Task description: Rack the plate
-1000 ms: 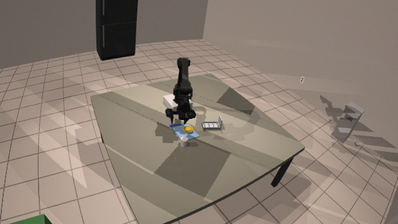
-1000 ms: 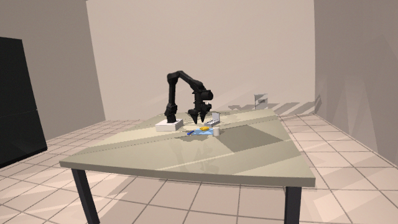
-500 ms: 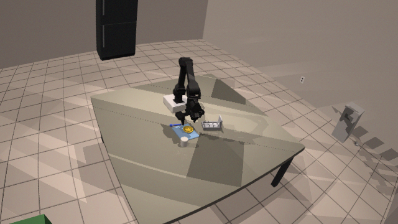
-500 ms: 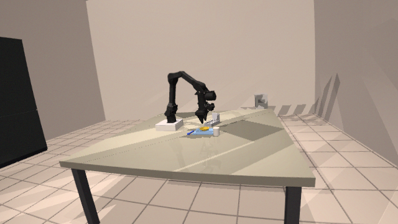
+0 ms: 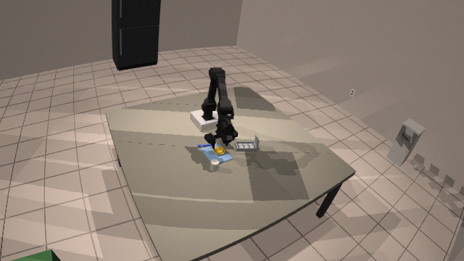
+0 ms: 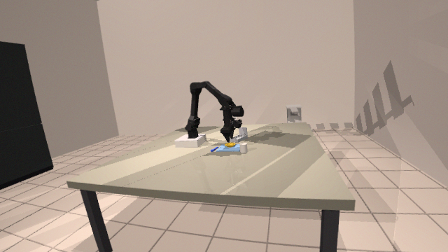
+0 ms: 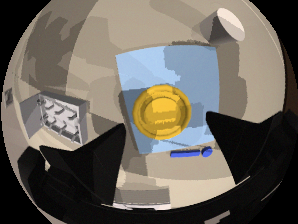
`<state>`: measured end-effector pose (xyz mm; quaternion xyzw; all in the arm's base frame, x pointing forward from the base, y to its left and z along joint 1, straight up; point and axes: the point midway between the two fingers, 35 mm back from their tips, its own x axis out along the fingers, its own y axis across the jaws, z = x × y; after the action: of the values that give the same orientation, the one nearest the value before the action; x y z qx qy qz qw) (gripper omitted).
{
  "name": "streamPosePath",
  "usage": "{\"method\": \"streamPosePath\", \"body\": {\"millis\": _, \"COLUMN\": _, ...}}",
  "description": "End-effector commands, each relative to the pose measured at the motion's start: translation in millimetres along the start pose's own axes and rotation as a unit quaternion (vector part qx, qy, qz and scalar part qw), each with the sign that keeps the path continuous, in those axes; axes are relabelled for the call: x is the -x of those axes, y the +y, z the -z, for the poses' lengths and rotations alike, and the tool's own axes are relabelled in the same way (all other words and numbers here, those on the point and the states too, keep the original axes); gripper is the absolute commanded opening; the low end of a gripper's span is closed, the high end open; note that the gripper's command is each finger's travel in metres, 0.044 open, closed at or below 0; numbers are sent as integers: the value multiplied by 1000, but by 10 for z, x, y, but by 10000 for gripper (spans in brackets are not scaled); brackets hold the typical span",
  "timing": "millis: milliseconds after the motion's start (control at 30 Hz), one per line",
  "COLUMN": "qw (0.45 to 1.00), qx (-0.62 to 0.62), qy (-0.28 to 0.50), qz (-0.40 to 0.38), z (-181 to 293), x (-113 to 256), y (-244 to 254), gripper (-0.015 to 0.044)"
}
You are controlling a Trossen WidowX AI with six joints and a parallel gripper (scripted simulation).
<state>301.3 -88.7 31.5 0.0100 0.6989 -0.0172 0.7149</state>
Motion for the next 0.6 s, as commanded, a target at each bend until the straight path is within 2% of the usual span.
{"method": "streamPosePath", "body": {"millis": 0, "qw": 1000, "qx": 2, "qy": 2, "qz": -2, "z": 14, "x": -82, "y": 11, "gripper": 400}}
{"method": "streamPosePath", "body": {"millis": 567, "qw": 1000, "qx": 2, "qy": 2, "qz": -2, "z": 43, "x": -353, "y": 19, "gripper": 400}}
